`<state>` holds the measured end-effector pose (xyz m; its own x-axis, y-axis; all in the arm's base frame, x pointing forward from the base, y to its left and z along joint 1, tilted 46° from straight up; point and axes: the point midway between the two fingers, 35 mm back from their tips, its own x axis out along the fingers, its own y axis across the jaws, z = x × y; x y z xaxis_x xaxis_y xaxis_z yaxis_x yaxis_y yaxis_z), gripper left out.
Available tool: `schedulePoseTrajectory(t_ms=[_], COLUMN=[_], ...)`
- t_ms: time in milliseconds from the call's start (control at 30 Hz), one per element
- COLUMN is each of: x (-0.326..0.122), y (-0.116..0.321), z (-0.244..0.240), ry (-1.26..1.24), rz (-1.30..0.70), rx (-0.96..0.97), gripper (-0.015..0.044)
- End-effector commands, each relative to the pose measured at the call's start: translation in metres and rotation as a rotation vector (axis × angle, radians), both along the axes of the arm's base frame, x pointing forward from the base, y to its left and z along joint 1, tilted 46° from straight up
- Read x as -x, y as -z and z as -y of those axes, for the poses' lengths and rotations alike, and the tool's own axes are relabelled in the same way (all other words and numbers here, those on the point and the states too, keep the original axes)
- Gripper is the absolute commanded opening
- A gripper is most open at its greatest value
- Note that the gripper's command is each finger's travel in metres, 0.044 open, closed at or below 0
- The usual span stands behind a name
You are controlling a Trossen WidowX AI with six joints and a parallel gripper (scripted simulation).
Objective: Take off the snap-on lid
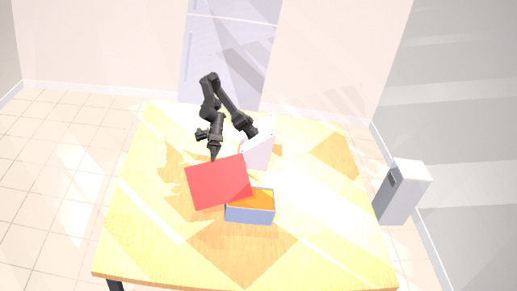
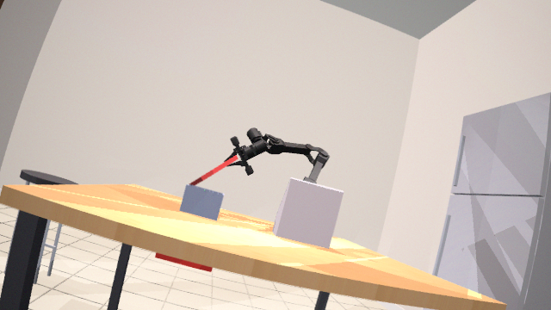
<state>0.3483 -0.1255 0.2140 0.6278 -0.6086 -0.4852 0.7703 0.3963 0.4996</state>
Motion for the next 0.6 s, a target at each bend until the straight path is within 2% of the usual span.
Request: schedulePoseTrajectory(t_ms=[0, 567], x=[0.001, 0.008], y=[-0.015, -0.04], z=[0.004, 0.027], ry=[-0.01, -0.01], rz=[0.025, 0.025], rx=[0.001, 0.003], gripper=[0.0, 0.0])
